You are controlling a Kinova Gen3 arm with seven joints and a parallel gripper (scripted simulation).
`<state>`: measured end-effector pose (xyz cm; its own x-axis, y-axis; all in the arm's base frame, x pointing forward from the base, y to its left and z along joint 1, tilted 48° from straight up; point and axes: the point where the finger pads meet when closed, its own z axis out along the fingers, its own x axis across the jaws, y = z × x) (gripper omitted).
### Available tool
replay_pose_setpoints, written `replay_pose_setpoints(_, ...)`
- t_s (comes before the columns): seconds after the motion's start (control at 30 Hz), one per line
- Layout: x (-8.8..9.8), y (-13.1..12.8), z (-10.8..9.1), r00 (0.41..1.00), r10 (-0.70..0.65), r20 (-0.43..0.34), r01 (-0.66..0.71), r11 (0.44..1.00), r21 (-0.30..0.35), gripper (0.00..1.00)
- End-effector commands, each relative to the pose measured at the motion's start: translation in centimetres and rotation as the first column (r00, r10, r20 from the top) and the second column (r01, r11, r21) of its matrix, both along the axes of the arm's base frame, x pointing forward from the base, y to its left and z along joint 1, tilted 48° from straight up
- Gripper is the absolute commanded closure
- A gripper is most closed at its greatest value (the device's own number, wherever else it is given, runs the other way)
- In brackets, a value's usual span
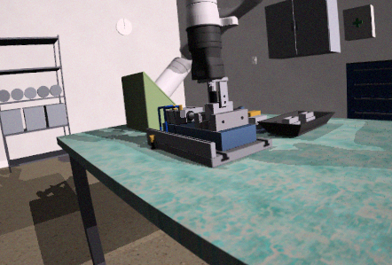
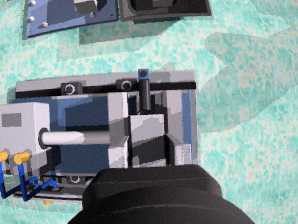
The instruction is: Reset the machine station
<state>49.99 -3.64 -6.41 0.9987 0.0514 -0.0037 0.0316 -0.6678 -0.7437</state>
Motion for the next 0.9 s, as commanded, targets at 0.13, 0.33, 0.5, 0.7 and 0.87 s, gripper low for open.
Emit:
replay_pose_setpoints(0.13, 0.19, 0.22, 0.19, 1.0, 0.004, 0.011, -0.004, 1.0, -0.001, 1.0)
replay_pose_setpoints(0.33, 0.21, 0.31, 0.27, 1.0, 0.004, 0.011, -0.004, 1.0, -0.001, 1.0)
replay_pose_setpoints(0.5, 0.22, 0.34, 0.3, 1.0, 0.004, 0.011, -0.004, 1.0, -0.001, 1.0)
replay_pose_setpoints(0.7, 0.23, 0.37, 0.32, 1.0, 0.004, 0.011, -0.004, 1.0, -0.001, 1.0)
replay_pose_setpoints(0.87, 0.23, 0.37, 0.32, 1.0, 0.004, 0.011, -0.004, 1.0, -0.001, 1.0)
